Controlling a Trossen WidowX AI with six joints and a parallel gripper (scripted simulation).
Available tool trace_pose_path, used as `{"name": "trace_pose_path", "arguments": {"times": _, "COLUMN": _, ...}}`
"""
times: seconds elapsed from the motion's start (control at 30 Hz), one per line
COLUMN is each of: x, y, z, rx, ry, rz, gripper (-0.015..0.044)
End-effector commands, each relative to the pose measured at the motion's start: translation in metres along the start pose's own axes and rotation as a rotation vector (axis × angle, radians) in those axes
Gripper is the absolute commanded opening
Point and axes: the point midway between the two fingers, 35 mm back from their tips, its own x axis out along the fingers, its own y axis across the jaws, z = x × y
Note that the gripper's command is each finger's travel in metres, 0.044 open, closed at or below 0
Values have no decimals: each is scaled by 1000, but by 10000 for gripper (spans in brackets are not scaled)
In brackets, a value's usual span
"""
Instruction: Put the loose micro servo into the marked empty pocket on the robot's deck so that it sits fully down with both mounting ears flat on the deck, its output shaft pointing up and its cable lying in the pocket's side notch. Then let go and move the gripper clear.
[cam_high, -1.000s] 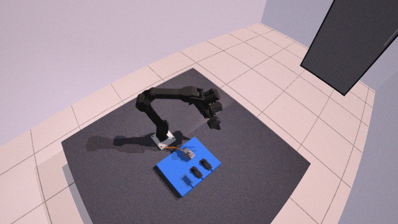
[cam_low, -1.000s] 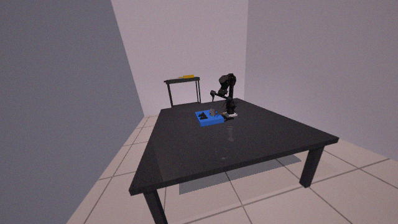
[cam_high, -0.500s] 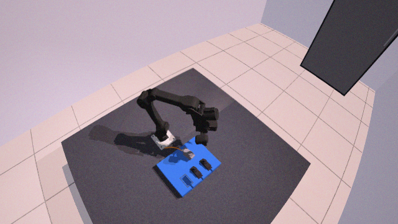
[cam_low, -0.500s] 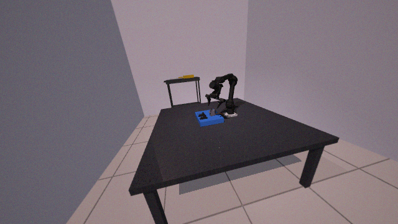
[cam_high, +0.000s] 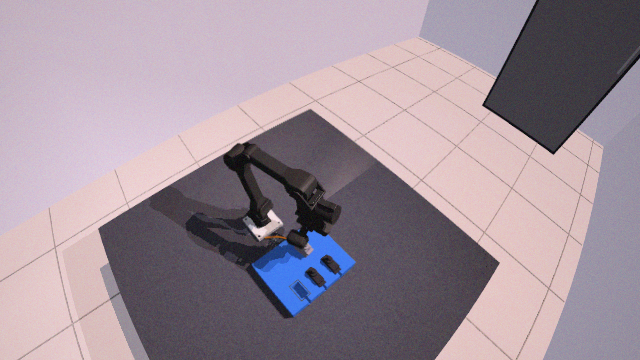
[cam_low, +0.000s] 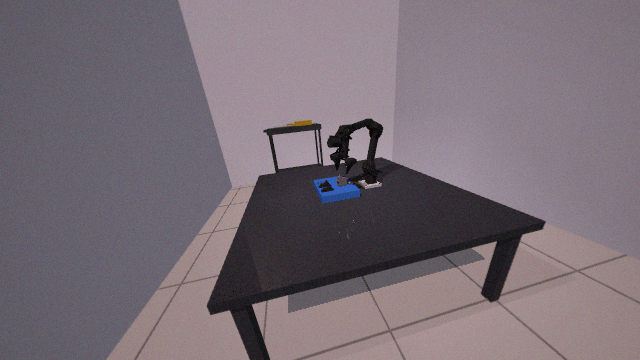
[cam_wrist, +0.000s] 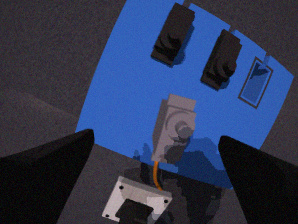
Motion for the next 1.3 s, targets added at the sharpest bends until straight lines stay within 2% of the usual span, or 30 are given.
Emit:
{"name": "trace_pose_path", "arguments": {"times": 0.0, "x": 5, "y": -12, "z": -15, "rx": 113, "ry": 78, "rz": 22, "gripper": 440}}
{"name": "trace_pose_path", "arguments": {"times": 0.37, "x": 8, "y": -22, "z": -27, "rx": 206, "ry": 131, "rz": 39, "gripper": 440}}
{"name": "trace_pose_path", "arguments": {"times": 0.6, "x": 31, "y": -20, "z": -30, "rx": 206, "ry": 131, "rz": 39, "gripper": 440}}
{"name": "trace_pose_path", "arguments": {"times": 1.27, "x": 52, "y": -19, "z": -33, "rx": 206, "ry": 131, "rz": 39, "gripper": 440}}
